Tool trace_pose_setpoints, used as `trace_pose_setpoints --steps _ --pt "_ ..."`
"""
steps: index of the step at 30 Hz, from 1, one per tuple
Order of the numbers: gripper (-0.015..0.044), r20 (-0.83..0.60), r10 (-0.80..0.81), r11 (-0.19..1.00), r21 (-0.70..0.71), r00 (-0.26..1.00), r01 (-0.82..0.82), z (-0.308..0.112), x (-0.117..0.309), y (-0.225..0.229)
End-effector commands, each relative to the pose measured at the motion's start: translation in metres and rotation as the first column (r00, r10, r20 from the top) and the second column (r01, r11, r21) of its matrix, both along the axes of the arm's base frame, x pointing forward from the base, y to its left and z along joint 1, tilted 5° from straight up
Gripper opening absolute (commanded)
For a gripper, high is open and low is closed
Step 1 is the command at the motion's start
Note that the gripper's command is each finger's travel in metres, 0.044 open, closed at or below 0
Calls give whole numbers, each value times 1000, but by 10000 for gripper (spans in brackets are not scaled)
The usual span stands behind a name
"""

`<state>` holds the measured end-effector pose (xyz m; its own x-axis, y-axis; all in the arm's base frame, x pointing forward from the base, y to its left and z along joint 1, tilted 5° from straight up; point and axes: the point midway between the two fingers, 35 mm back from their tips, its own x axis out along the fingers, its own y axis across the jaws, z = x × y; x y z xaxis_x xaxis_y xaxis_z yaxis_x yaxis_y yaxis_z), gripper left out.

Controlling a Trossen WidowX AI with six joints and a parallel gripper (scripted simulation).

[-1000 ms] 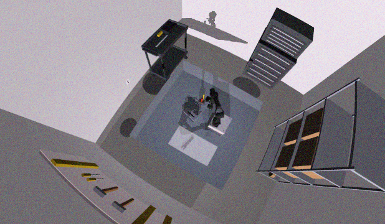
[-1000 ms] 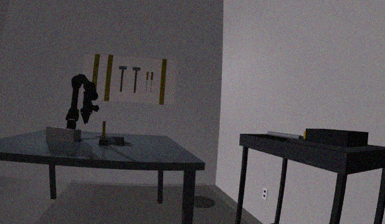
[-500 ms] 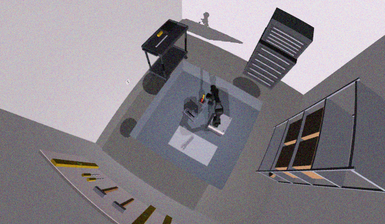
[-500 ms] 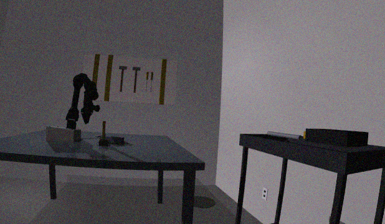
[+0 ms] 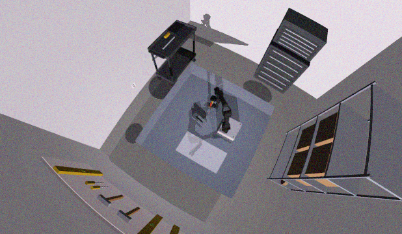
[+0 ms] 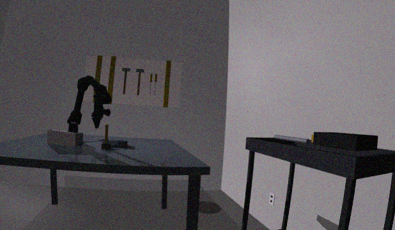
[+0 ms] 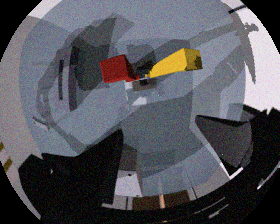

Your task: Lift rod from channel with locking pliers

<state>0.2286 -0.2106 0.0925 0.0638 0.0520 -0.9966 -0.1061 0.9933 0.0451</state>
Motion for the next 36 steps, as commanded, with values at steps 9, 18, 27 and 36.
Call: trace_pose_setpoints --steps 9,18,27,36 --pt "440 8 -1 1000 -2 1000 1 -1 23 3" --pt "440 10 -1 1000 -1 1000 1 1 49 5" --pt "440 11 -1 1000 -1 1000 1 2 63 7" --pt "440 11 -1 1000 -1 1000 1 -8 64 7"
